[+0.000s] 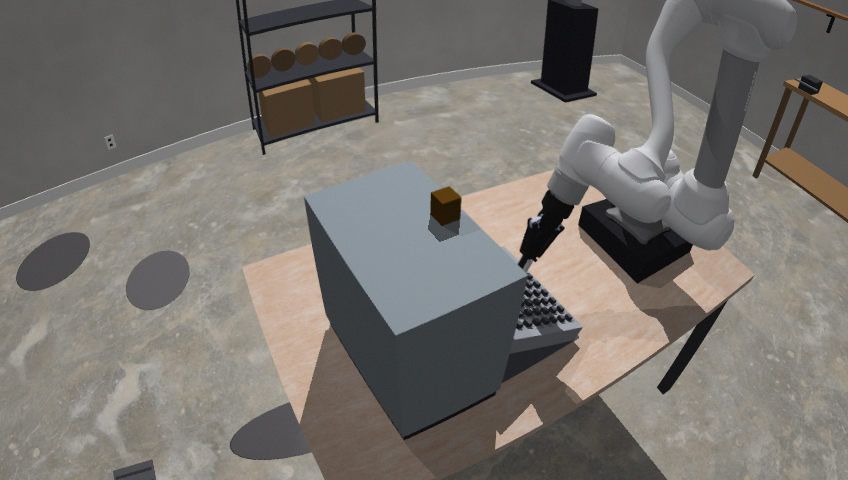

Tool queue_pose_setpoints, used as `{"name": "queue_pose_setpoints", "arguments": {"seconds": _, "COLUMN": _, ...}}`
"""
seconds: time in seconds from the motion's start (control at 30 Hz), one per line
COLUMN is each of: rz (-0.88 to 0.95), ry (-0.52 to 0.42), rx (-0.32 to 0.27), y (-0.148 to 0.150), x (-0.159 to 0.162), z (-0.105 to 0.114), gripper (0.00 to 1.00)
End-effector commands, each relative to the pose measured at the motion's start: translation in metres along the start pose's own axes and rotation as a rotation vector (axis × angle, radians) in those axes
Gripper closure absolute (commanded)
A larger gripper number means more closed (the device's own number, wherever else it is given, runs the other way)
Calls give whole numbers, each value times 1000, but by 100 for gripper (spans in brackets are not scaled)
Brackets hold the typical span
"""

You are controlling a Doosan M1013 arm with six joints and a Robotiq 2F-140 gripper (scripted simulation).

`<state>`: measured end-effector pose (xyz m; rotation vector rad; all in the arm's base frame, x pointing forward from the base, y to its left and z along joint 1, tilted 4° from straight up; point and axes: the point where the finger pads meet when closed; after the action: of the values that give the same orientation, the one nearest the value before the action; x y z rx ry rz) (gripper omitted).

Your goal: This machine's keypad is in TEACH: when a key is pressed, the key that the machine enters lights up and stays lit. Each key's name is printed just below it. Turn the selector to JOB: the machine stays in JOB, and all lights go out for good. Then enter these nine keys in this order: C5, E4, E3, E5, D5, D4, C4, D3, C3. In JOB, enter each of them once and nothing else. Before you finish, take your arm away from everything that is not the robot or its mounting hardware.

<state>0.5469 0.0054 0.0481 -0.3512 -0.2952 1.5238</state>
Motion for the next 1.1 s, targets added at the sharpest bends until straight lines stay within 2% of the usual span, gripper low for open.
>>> {"name": "queue_pose_setpoints", "arguments": {"seconds": 0.0, "rz": 0, "ry": 0, "rx": 0, "y": 0, "x": 0, "z": -3, "gripper": 100}}
{"name": "queue_pose_setpoints", "arguments": {"seconds": 1.07, "rz": 0, "ry": 0, "rx": 0, "y": 0, "x": 0, "z": -6, "gripper": 100}}
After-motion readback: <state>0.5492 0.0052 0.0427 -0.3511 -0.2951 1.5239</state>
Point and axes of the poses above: the point where the finger pads meet when closed, its own z axis back along the fingers, its own y axis across the jaws, x = y × z
